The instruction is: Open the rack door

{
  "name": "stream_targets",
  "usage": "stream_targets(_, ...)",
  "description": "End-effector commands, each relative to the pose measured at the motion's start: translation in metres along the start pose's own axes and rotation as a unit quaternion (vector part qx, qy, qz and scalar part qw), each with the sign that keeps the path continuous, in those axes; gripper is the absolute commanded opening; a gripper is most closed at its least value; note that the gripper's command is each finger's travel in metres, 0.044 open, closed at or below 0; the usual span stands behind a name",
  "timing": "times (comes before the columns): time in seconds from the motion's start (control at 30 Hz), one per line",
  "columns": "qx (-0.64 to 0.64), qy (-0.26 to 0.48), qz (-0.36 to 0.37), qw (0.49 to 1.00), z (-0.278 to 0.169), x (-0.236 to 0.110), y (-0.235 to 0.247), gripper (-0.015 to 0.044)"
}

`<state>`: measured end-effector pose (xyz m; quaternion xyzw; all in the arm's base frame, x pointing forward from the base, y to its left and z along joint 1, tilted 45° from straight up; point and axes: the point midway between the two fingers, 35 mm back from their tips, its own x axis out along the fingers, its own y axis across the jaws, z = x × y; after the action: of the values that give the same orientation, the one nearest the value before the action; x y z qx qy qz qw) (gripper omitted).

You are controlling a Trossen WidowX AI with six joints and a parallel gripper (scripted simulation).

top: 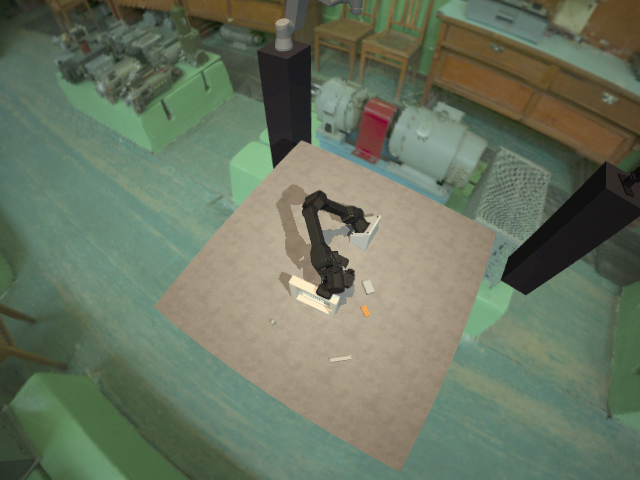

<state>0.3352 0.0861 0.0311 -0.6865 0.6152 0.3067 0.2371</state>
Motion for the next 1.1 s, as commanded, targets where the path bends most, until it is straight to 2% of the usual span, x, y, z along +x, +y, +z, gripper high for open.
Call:
stream_targets(0.0,-0.11,0.003,0.001,0.994,-0.0016,0.0012,-0.0001,0.0015)
stream_targets(0.13,-0.171,0.003,0.001,0.985,-0.0016,0.0013,-0.0001,0.0015)
stream_targets(0.53,-0.171,0.003,0.001,0.985,-0.0016,0.0013,-0.0001,0.0015)
stream_targets(0.87,-0.171,0.003,0.001,0.985,-0.0016,0.0013,-0.0001,0.0277)
stream_targets(0.97,-0.154,0.003,0.001,0.988,-0.0016,0.0012,-0.0001,0.0286)
stream_targets(1.07,-0.085,0.003,0.001,0.996,-0.0016,0.0012,-0.0001,0.0286)
